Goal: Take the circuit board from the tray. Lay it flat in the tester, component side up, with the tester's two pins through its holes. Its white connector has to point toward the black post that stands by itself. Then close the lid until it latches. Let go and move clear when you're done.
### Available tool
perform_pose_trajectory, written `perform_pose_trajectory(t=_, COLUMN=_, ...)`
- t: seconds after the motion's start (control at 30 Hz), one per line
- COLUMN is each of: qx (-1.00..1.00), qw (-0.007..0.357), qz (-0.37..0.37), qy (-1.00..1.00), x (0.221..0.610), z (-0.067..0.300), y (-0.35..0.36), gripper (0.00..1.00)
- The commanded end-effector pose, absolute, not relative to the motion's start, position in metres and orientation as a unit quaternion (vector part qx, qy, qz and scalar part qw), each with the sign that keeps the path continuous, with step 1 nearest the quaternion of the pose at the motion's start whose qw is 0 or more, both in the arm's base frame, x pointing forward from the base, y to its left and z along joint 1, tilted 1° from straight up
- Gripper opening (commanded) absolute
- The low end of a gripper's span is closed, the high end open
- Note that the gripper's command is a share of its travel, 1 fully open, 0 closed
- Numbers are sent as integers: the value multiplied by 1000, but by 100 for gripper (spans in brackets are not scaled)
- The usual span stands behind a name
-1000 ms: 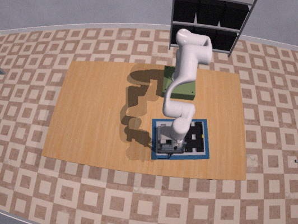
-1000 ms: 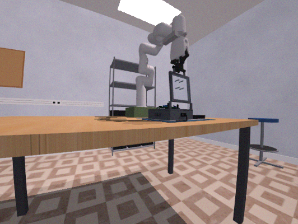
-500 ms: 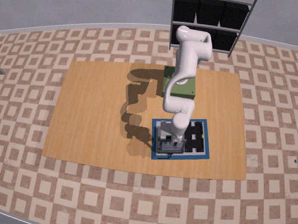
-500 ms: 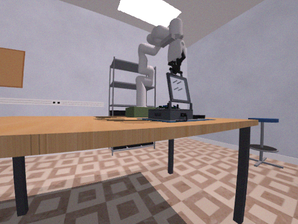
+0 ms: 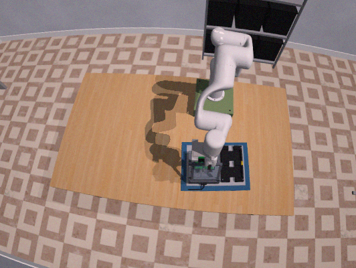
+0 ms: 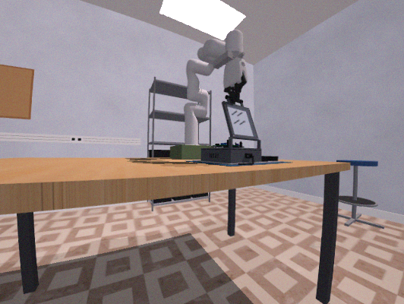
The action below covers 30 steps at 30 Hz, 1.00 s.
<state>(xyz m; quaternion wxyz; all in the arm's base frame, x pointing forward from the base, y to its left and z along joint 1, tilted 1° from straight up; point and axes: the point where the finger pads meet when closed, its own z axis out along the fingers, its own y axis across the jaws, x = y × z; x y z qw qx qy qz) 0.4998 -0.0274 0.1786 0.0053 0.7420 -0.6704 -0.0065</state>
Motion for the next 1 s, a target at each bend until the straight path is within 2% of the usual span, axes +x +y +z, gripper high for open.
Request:
perform_pose_trajectory(t=0.0, qx=742, qw=4, qz=-4, qy=-670, x=497, z=179, y=-28, gripper=0)
perform_pose_trajectory(t=0.97, qx=742, qw=4, qz=-5, qy=-670, x=449, z=153, y=-33, gripper=0)
